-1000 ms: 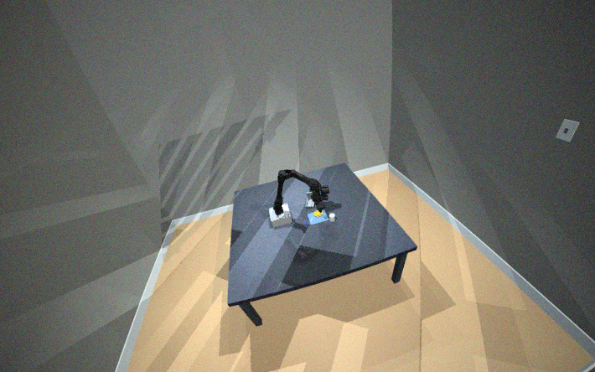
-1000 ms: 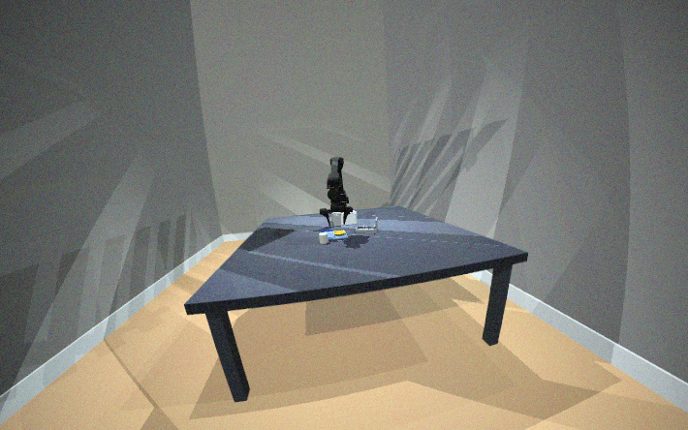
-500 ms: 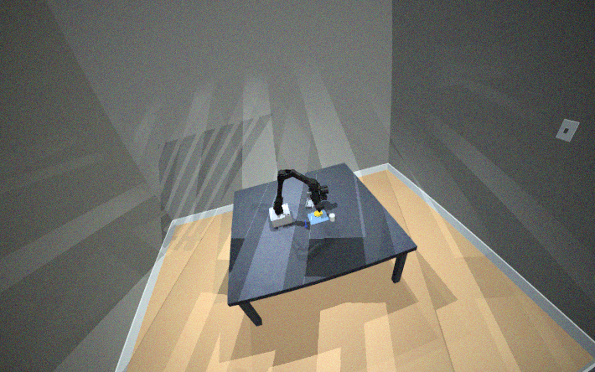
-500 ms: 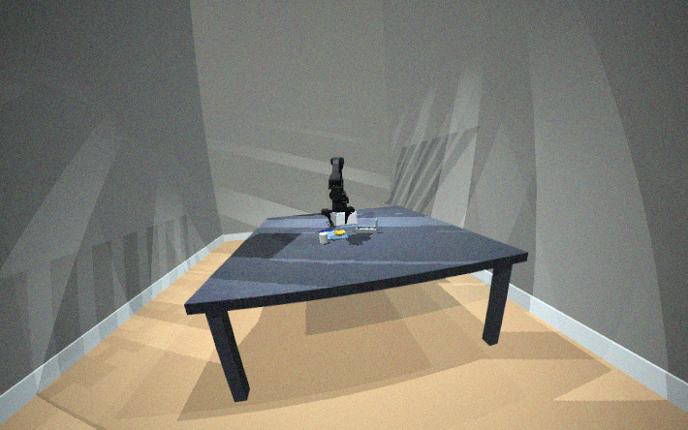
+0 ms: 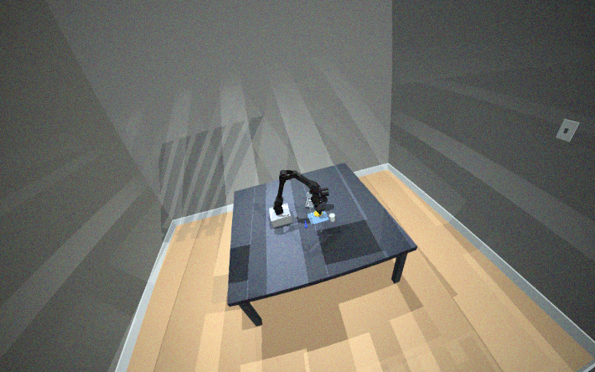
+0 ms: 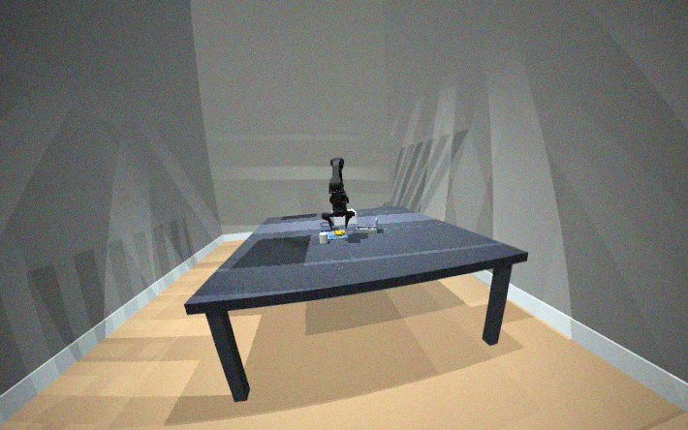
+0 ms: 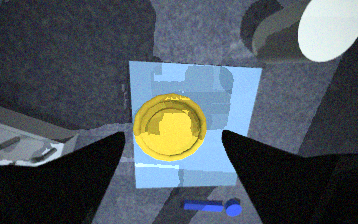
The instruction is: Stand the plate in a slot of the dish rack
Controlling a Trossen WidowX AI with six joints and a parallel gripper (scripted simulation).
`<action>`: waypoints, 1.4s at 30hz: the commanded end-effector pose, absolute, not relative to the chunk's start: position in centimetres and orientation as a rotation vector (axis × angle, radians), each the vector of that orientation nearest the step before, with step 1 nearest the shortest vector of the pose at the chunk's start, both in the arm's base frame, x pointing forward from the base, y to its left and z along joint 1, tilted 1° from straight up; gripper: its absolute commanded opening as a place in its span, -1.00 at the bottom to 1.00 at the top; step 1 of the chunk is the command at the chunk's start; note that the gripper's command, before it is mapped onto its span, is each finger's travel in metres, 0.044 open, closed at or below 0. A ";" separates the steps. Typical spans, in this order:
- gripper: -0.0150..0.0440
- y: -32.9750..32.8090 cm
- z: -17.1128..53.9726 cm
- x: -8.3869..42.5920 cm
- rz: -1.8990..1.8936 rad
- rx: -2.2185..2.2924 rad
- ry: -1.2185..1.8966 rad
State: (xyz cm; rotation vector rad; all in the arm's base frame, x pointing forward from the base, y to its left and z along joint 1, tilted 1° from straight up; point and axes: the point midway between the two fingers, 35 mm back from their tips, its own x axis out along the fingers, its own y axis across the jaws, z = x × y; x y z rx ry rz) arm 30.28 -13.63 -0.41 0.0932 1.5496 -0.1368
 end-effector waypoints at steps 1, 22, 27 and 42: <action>0.86 -13.4 -1.5 29.9 -0.132 0.105 1.562; 0.86 -13.4 -3.8 29.8 -0.132 0.105 1.562; 0.84 -13.4 -3.8 29.8 -0.132 0.105 1.562; 0.17 -13.5 -2.5 30.2 -0.133 0.105 1.561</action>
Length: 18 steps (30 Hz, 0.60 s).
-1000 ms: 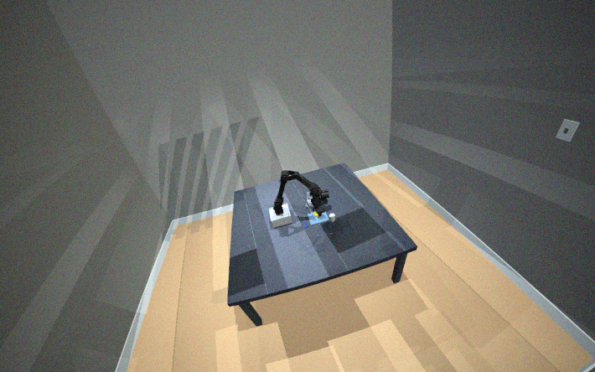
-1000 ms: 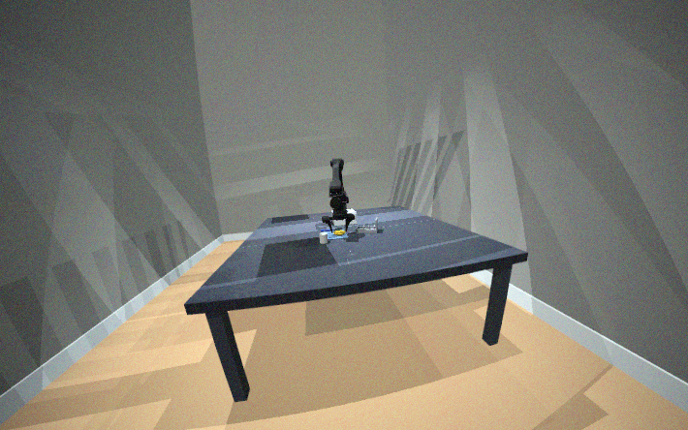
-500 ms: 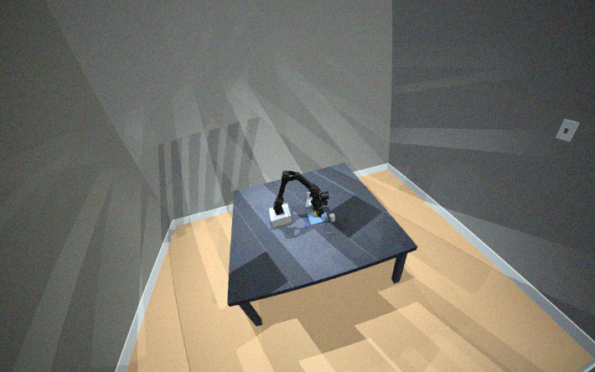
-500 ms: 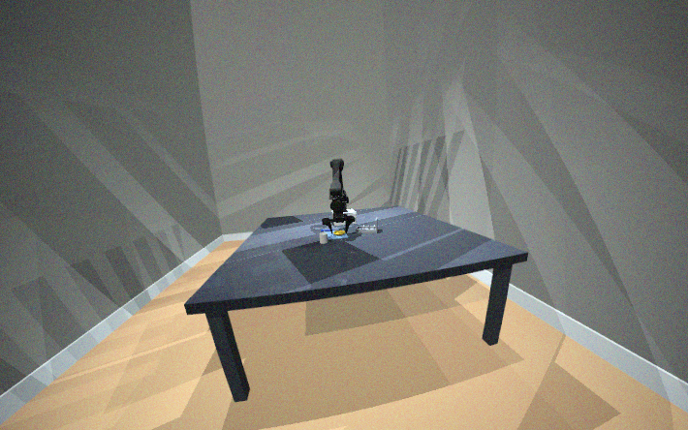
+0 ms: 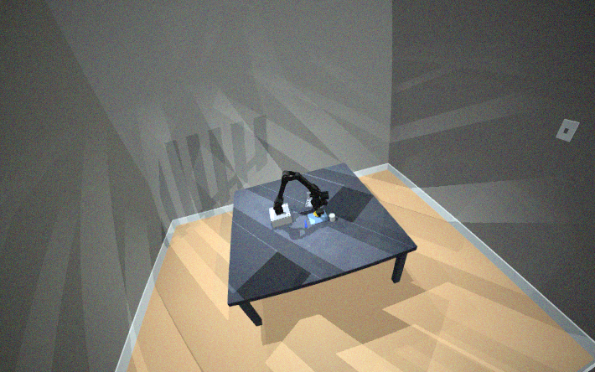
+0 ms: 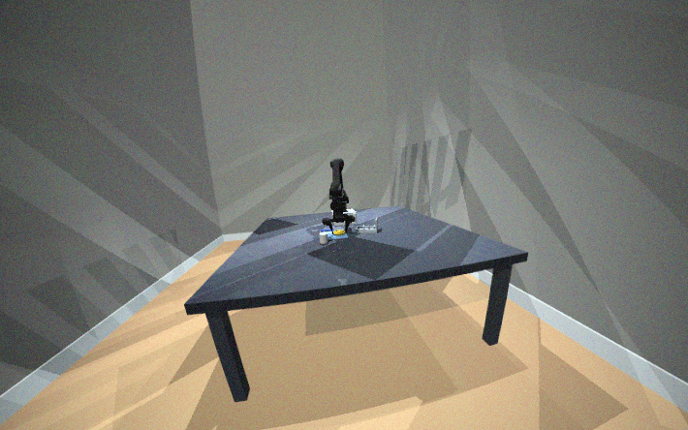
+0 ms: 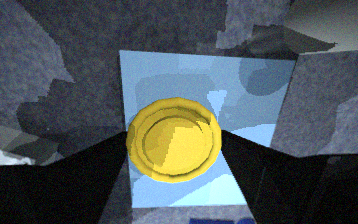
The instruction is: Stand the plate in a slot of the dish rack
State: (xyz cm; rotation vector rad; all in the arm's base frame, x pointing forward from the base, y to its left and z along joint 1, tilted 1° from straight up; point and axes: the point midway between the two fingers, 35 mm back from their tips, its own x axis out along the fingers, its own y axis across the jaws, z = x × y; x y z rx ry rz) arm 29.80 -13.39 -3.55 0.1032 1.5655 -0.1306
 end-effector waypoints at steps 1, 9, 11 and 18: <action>0.08 -13.6 -1.9 30.3 -0.133 0.105 1.561; -0.49 -13.8 2.8 31.1 -0.133 0.105 1.559; -0.49 -13.8 4.0 31.1 -0.133 0.105 1.559; -0.49 -13.8 8.0 31.1 -0.133 0.105 1.559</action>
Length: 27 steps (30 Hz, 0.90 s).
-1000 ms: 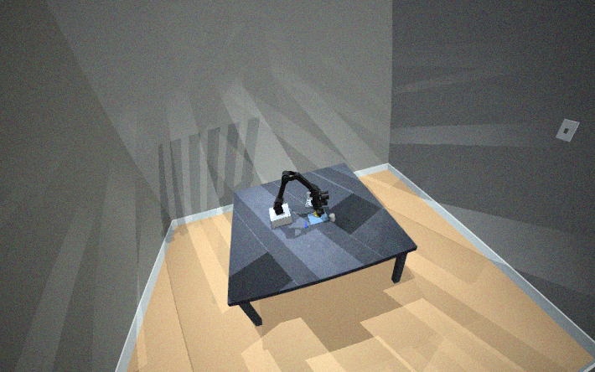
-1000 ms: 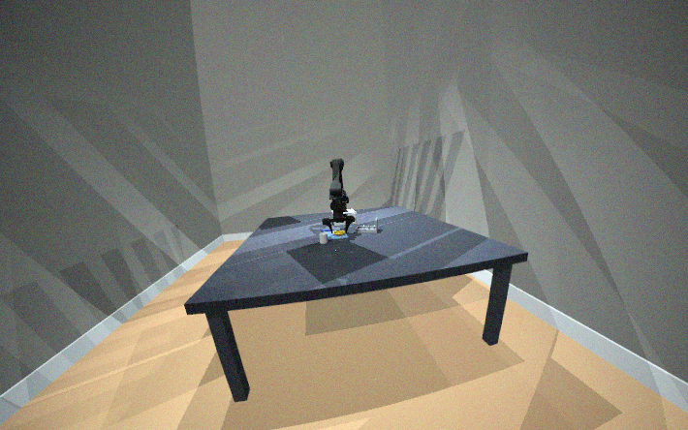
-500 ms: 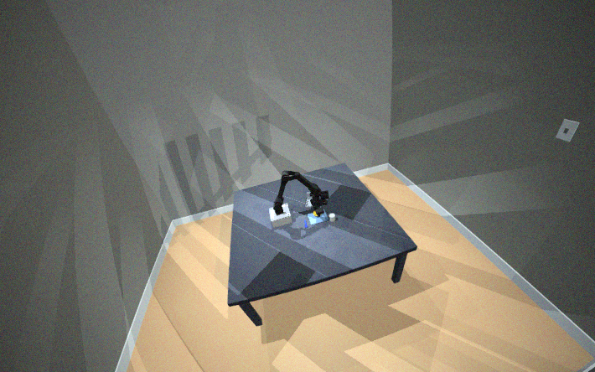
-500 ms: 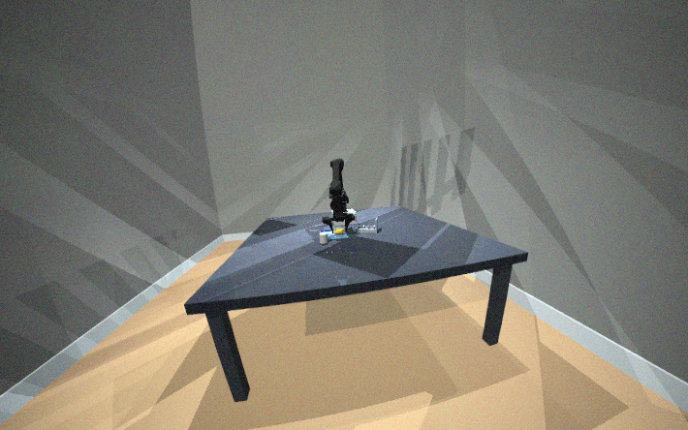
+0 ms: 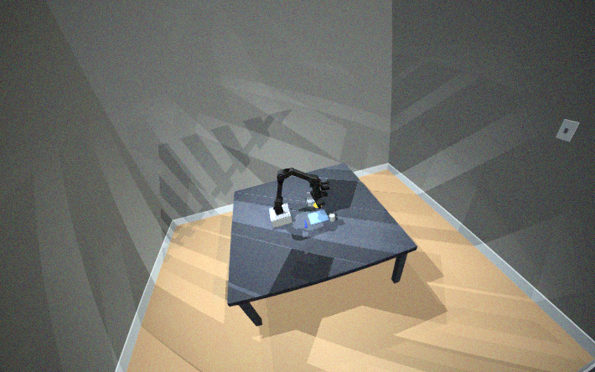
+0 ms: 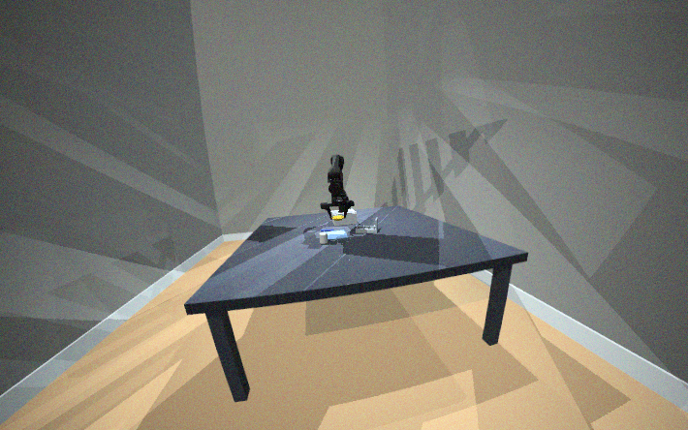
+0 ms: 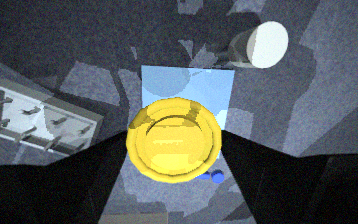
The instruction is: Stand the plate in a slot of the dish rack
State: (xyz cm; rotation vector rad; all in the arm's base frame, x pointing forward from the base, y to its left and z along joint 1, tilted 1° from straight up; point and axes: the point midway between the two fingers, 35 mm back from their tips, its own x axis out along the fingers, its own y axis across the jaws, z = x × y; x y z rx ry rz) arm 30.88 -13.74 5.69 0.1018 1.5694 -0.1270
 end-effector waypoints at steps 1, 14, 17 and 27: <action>-0.49 -13.8 8.5 31.1 -0.133 0.105 1.559; -0.49 -13.6 13.5 30.9 -0.133 0.105 1.560; -0.49 -13.6 13.5 30.9 -0.128 0.100 1.560; -0.49 -12.4 13.6 30.5 0.126 -0.154 1.562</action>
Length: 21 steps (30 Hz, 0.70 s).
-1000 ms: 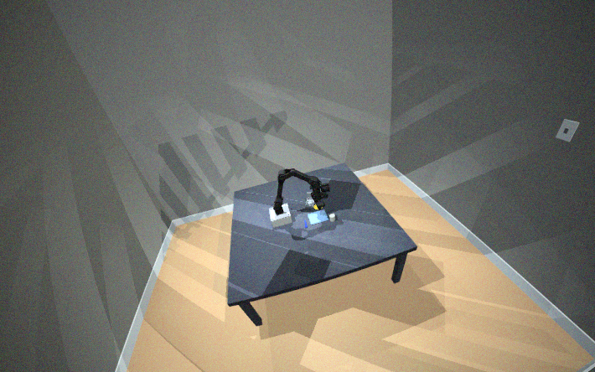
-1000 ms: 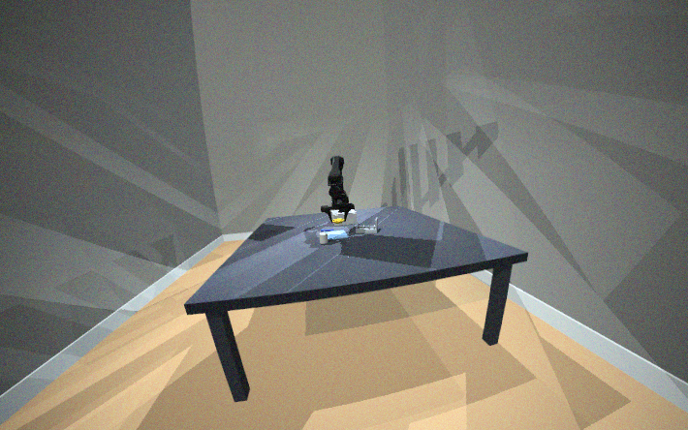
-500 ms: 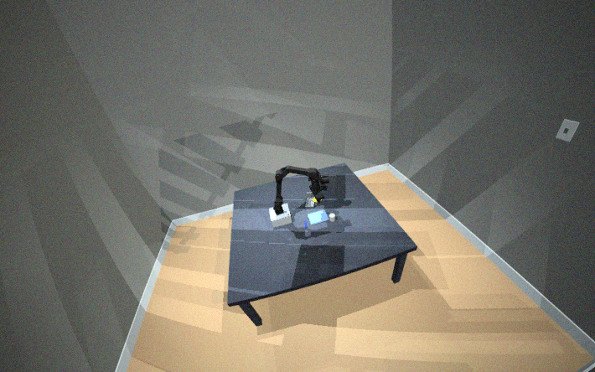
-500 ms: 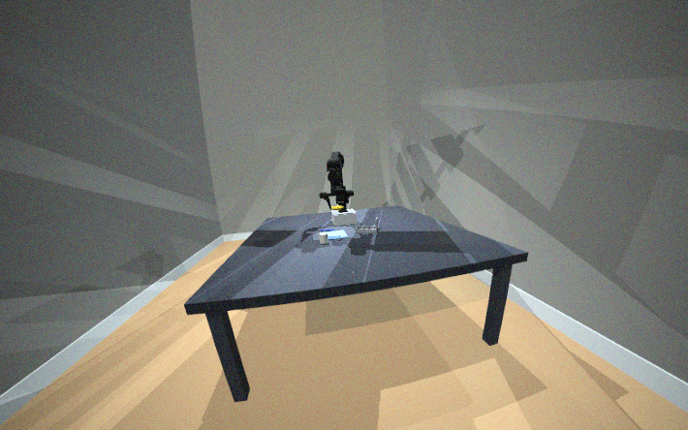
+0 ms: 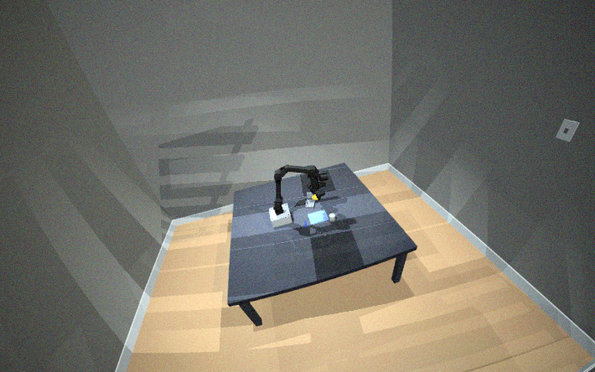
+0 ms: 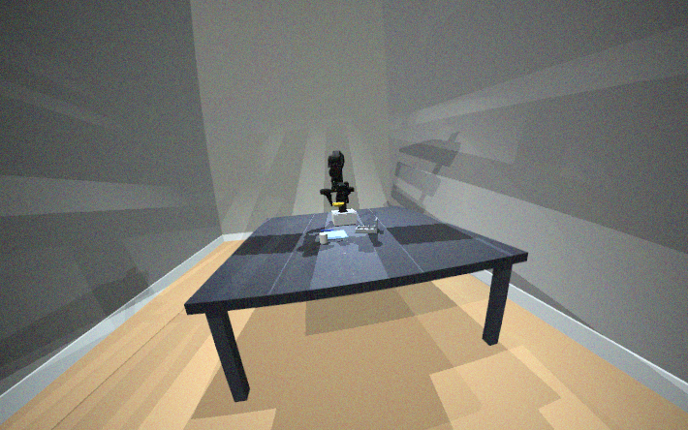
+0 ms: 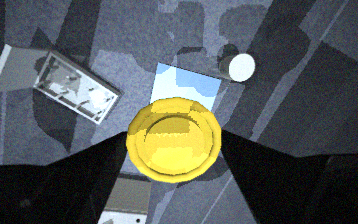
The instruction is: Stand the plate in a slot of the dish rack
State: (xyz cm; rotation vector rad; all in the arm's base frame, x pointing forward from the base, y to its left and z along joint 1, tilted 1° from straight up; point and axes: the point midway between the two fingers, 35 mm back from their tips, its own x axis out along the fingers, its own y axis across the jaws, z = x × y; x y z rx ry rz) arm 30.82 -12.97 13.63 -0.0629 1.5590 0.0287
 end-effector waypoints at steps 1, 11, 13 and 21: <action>-0.49 -12.3 13.6 30.4 0.153 -0.181 1.560; -0.49 -11.0 13.7 30.0 0.425 -0.452 1.524; -0.49 -10.8 13.7 29.9 0.479 -0.506 1.513; -0.49 -9.8 13.7 29.4 0.695 -0.721 1.453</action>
